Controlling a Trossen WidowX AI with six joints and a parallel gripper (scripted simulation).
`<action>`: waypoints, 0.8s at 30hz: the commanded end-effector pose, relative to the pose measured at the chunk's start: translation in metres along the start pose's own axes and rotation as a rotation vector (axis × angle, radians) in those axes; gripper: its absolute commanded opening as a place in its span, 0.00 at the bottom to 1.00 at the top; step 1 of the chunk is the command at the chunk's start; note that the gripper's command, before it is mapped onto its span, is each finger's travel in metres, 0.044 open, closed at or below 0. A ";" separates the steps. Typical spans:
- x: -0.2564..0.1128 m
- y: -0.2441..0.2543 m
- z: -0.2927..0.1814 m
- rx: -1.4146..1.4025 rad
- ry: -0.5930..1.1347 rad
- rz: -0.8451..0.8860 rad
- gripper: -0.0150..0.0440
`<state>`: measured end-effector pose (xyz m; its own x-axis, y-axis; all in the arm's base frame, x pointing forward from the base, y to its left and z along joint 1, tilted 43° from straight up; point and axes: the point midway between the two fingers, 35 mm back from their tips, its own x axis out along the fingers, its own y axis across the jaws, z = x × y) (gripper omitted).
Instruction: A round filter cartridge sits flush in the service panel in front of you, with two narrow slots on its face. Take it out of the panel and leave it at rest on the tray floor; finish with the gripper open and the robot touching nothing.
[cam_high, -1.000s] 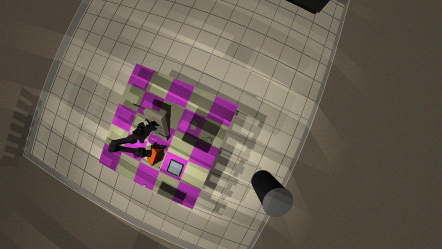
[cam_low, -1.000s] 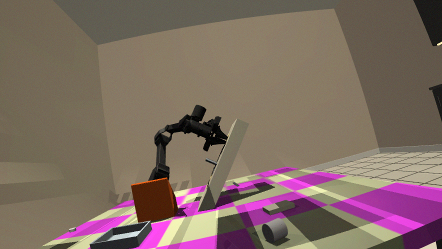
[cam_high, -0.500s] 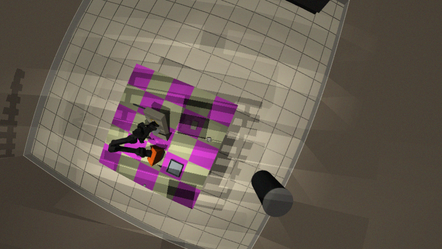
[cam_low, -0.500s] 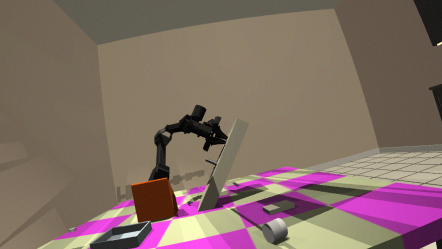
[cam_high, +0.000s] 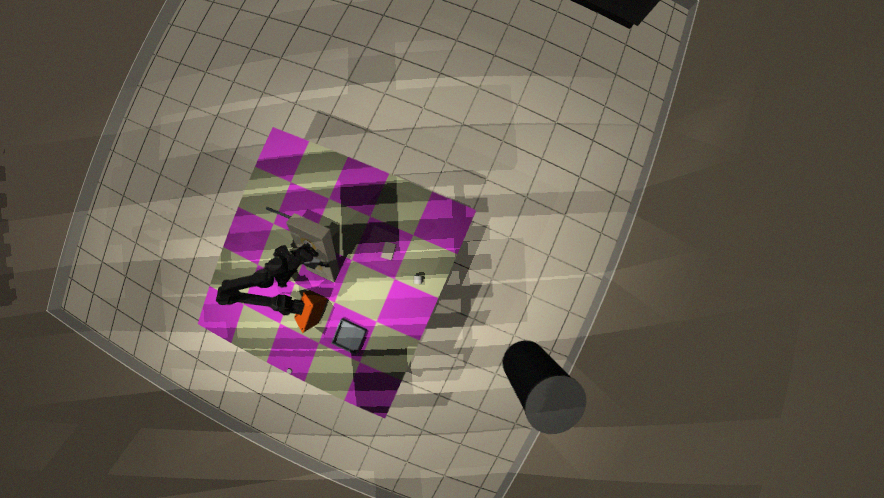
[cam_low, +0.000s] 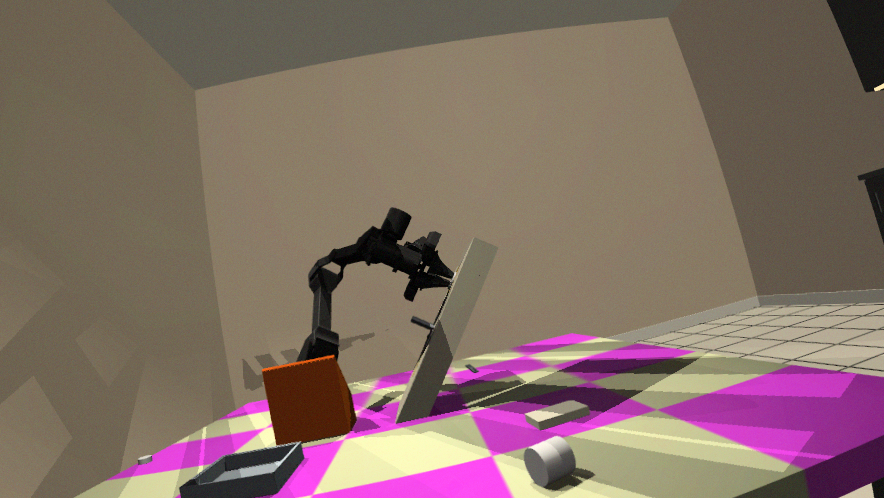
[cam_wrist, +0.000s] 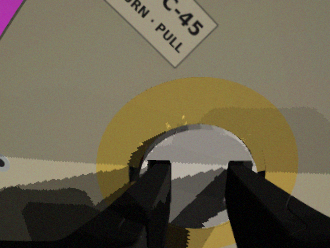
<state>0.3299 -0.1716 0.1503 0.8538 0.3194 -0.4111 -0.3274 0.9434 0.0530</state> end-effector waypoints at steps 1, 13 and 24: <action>-0.020 -0.003 -0.003 -0.002 0.012 -0.012 0.25; -0.066 0.000 -0.002 -0.005 0.013 -0.013 0.25; -0.062 0.019 -0.021 -0.005 0.013 -0.012 0.25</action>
<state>0.2657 -0.1813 0.1620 0.8495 0.3065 -0.4294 -0.3155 0.9475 0.0520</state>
